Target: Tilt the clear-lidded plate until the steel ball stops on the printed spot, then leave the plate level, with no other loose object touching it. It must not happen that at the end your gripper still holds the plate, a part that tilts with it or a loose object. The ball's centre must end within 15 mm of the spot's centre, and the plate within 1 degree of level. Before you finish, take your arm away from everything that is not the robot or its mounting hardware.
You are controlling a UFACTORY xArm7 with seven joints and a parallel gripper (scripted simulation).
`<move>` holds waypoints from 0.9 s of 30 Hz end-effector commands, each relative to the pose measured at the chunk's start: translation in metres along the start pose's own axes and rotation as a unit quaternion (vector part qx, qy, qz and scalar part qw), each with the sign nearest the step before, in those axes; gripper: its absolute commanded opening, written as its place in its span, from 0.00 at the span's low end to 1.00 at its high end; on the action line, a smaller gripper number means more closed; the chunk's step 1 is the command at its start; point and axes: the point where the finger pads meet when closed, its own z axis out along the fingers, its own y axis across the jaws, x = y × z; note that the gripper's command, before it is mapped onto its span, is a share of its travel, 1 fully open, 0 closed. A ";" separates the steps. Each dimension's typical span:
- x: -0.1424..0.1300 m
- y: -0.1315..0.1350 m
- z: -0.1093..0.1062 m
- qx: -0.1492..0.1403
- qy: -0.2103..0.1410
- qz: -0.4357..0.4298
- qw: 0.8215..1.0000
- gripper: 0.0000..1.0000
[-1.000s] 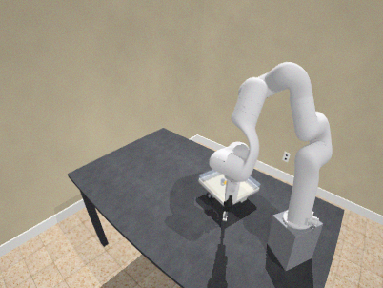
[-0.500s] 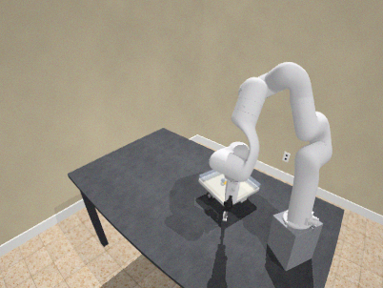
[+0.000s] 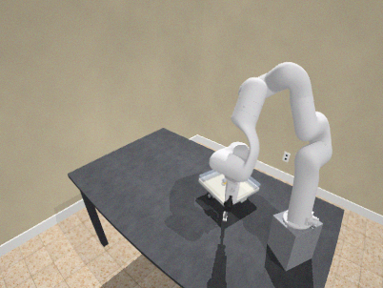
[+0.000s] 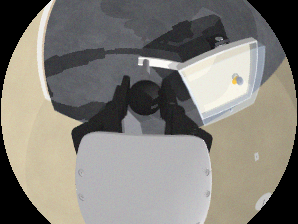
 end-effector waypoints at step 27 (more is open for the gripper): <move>-0.001 0.000 0.000 0.000 -0.001 0.000 1.000 0.00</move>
